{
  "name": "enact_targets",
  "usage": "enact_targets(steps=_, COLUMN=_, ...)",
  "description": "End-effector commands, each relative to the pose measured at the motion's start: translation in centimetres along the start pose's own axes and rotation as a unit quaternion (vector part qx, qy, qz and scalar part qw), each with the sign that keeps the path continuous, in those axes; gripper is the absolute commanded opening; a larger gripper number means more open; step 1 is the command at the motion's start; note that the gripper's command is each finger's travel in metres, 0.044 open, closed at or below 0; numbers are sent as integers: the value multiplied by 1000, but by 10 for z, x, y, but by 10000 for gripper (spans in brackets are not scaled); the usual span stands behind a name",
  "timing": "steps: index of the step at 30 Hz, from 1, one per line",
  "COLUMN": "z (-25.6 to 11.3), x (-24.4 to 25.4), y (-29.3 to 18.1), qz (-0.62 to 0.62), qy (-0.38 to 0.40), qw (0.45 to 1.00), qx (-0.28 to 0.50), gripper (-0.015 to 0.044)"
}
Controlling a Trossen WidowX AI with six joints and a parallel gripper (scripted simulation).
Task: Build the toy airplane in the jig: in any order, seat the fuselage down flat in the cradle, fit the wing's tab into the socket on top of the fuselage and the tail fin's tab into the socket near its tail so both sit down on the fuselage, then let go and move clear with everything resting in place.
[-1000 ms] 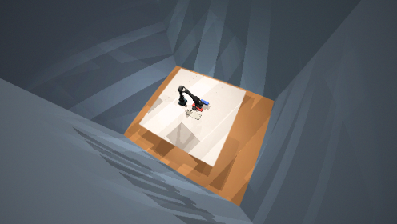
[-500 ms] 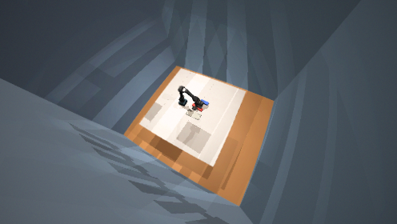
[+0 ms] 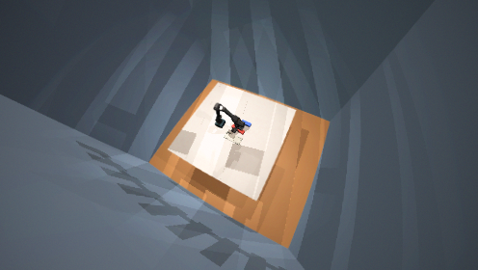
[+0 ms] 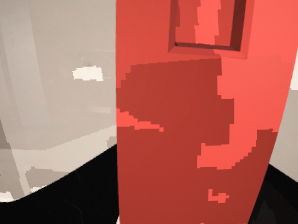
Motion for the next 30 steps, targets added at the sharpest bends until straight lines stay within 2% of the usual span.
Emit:
enact_targets(steps=1, z=-11, x=0, y=4, qz=4, qy=-2, qw=1000, qx=-6, gripper=0)
enact_targets(steps=30, z=-98, x=-1, y=8, qz=-2, qy=1, qw=1000, qx=15, gripper=0)
Point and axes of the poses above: the point midway between the two fingers, 35 mm back from their tips, its own z axis out along the fingers, its own x axis across the jaws, y = z × x, the point moved 9 cm from there along -z, back along the fingers, and after that the axes turned 14 degrees about -z, right-handed, at the moved point
